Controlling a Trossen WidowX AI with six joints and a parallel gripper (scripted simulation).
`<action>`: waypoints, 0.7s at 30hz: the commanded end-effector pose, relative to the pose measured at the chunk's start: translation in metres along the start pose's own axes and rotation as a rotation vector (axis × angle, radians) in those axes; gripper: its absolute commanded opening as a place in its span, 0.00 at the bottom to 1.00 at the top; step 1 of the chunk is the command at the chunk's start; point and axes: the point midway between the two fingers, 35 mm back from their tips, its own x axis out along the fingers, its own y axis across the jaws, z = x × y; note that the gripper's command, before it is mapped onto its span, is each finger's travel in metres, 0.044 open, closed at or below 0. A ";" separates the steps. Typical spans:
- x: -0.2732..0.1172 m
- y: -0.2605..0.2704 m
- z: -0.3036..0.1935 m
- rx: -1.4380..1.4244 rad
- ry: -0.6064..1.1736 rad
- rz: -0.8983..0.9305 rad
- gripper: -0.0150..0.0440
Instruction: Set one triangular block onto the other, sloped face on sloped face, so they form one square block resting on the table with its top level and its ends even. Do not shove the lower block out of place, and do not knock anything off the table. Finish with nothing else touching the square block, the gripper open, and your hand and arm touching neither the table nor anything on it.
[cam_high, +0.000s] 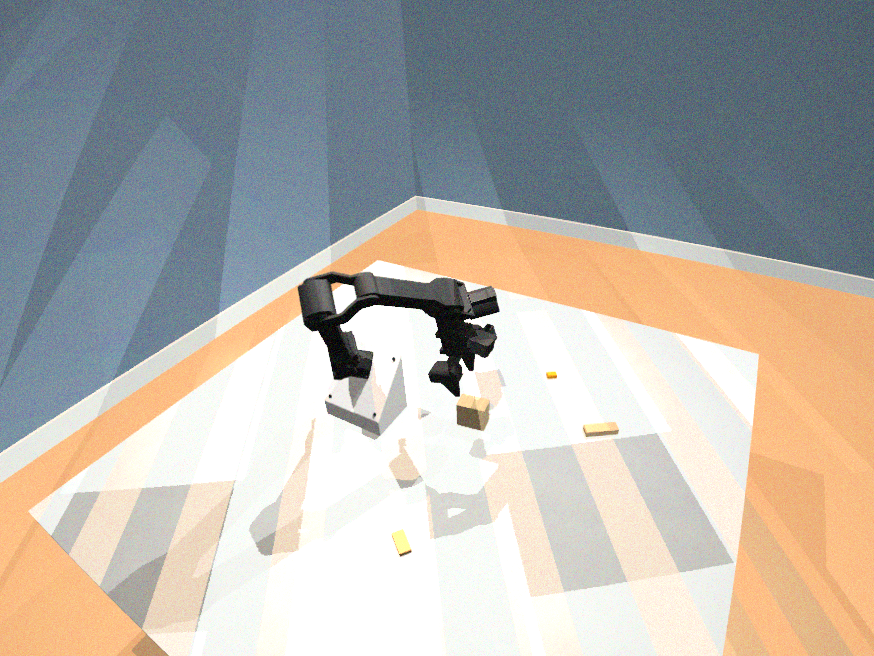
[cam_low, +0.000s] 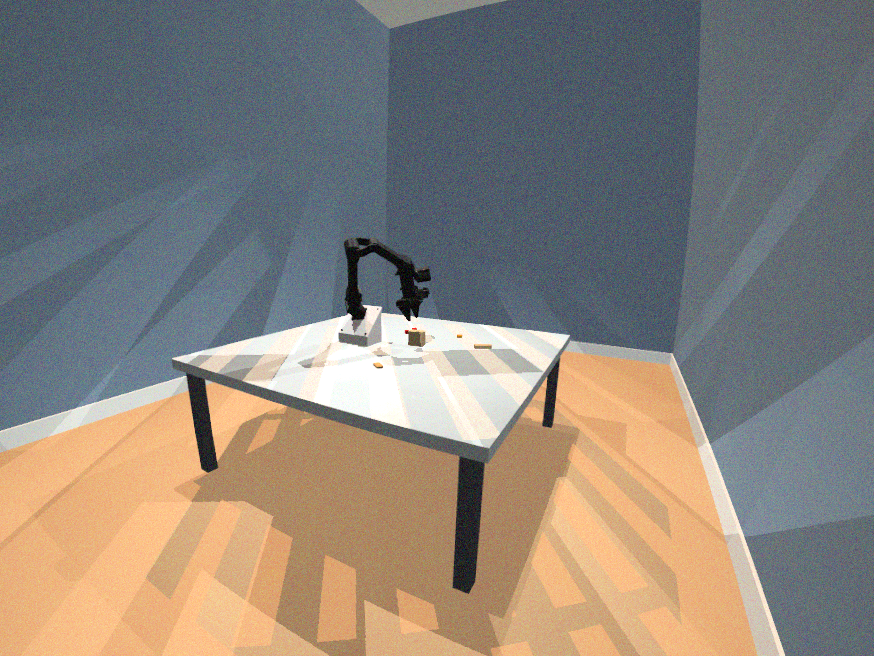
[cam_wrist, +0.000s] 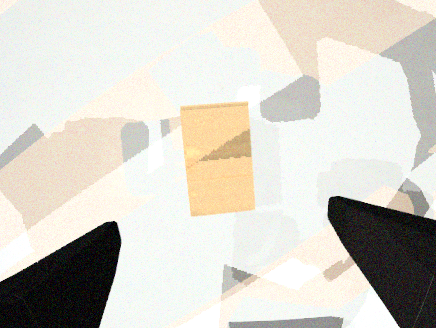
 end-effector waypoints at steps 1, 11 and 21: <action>-0.036 -0.002 -0.004 0.005 0.000 0.002 1.00; -0.033 0.000 0.000 0.001 -0.021 0.006 1.00; -0.033 0.000 0.000 0.001 -0.021 0.006 1.00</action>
